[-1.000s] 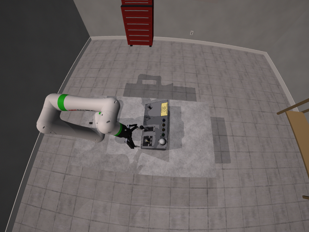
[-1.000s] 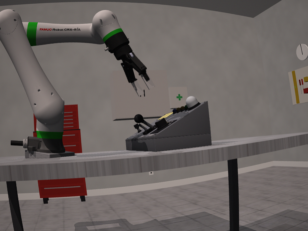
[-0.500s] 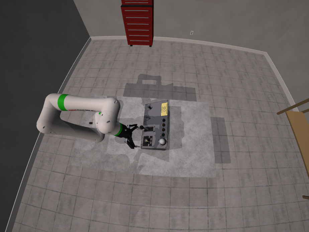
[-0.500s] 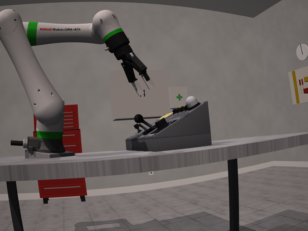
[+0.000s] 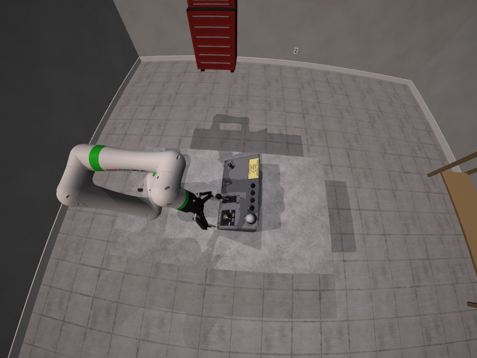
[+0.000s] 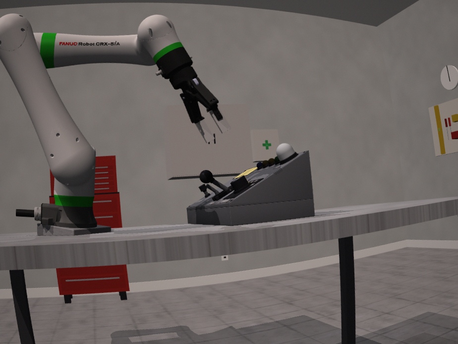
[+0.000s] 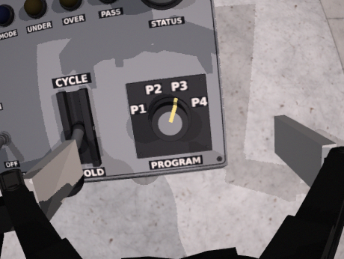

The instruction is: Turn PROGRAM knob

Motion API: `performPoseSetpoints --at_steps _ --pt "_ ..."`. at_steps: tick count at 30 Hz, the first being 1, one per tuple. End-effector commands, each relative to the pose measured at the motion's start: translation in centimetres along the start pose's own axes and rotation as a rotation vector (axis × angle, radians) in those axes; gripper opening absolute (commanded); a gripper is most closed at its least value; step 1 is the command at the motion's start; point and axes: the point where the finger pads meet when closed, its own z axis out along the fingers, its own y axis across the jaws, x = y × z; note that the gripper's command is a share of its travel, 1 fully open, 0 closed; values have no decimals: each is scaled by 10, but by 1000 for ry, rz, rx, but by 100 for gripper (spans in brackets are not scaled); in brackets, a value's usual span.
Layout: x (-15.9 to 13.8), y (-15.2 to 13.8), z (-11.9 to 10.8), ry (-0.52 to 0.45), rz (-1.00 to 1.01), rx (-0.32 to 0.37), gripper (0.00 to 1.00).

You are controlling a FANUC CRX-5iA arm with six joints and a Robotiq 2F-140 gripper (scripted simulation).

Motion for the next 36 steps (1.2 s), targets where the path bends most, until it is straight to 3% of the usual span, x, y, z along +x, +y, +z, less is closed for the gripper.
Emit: performPoseSetpoints --at_steps 1,35,36 --pt "0 0 0 0 0 0 100" --pt "0 0 0 0 0 0 100" --pt "0 0 0 0 0 0 44"
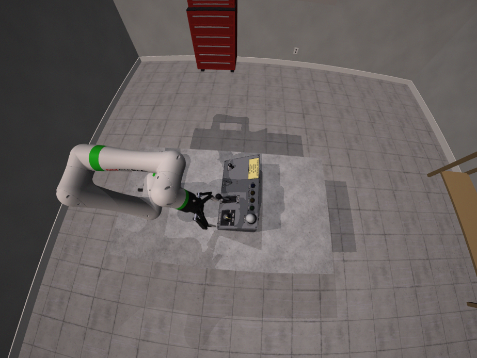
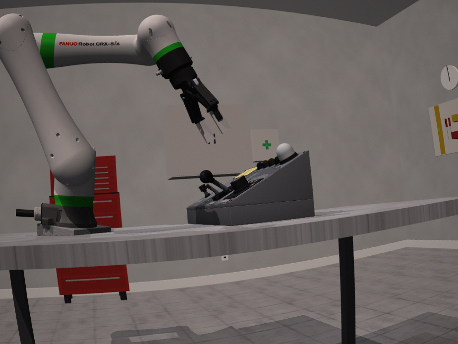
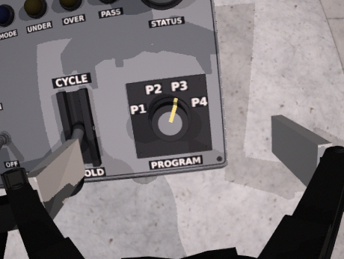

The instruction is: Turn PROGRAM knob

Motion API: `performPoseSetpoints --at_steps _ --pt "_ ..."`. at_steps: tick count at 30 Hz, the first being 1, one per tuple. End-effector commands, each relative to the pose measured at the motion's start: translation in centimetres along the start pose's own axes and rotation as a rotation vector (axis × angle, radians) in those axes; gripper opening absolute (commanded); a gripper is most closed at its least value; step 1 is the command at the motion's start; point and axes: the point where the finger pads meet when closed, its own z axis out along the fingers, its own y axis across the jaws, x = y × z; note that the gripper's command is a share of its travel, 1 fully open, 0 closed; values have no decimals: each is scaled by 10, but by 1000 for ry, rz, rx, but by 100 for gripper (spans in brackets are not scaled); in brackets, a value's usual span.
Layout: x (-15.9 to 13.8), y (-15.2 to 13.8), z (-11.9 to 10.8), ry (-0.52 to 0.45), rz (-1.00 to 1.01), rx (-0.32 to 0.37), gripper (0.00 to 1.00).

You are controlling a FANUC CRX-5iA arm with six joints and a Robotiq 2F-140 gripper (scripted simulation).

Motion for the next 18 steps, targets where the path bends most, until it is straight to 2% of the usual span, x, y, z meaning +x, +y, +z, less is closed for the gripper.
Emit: performPoseSetpoints --at_steps 1,11,18 --pt "0 0 0 0 0 0 44" --pt "0 0 0 0 0 0 44" --pt "-14 -5 0 0 0 0 44"
